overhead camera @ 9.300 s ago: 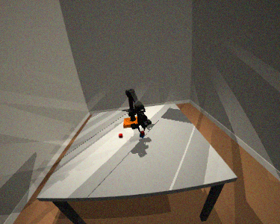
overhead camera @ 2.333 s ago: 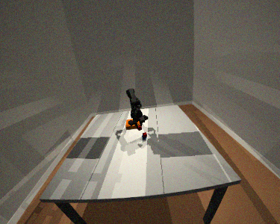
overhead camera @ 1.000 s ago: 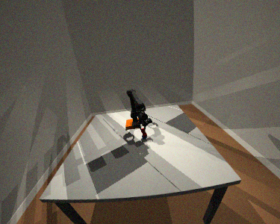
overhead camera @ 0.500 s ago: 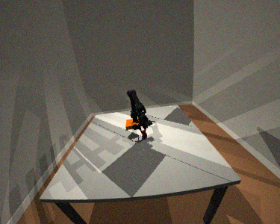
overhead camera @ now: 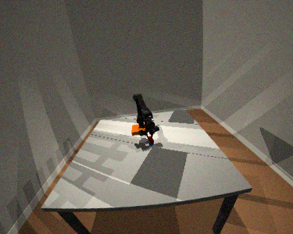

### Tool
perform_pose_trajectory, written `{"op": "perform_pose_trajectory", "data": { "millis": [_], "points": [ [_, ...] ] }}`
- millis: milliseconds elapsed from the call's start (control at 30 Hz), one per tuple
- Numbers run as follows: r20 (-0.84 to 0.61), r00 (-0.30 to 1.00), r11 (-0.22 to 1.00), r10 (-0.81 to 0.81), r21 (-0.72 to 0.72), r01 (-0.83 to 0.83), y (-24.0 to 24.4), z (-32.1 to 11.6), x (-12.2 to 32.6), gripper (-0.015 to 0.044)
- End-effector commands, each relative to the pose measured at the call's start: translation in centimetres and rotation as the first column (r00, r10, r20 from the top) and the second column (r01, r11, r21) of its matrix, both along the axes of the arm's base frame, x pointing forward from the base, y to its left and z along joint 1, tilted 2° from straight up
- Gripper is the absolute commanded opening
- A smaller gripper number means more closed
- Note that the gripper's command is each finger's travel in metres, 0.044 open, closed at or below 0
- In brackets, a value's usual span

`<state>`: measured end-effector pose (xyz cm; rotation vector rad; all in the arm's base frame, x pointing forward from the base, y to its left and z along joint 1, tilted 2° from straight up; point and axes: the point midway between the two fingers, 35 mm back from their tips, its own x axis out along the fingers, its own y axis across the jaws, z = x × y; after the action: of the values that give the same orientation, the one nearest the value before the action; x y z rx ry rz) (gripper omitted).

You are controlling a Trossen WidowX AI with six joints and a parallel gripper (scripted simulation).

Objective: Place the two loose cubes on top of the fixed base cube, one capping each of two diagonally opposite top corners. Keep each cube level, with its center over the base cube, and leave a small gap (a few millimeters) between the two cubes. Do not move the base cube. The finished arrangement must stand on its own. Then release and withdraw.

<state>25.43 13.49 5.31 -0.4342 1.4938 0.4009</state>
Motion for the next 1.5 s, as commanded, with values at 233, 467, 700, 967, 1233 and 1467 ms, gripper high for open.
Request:
{"op": "perform_pose_trajectory", "data": {
  "millis": [233,467,700,967,1233,1467],
  "points": [
    [-0.001,1.000,1.000,0.006,-0.004,-0.006,-0.1,-0.1,0.0,0.0105],
    [-0.001,1.000,1.000,0.006,-0.004,-0.006,-0.1,-0.1,0.0,0.0205],
    [-0.001,1.000,1.000,0.000,-0.001,0.000,0.0,0.7,-0.1,0.0205],
    [-0.001,1.000,1.000,0.000,0.000,0.000,0.0,1.9,-0.1,0.0205],
    [-0.001,1.000,1.000,0.000,0.000,0.000,0.0,3.1,-0.1,0.0205],
    [-0.001,1.000,1.000,0.000,0.000,0.000,0.1,4.2,-0.2,0.0205]
  ]
}}
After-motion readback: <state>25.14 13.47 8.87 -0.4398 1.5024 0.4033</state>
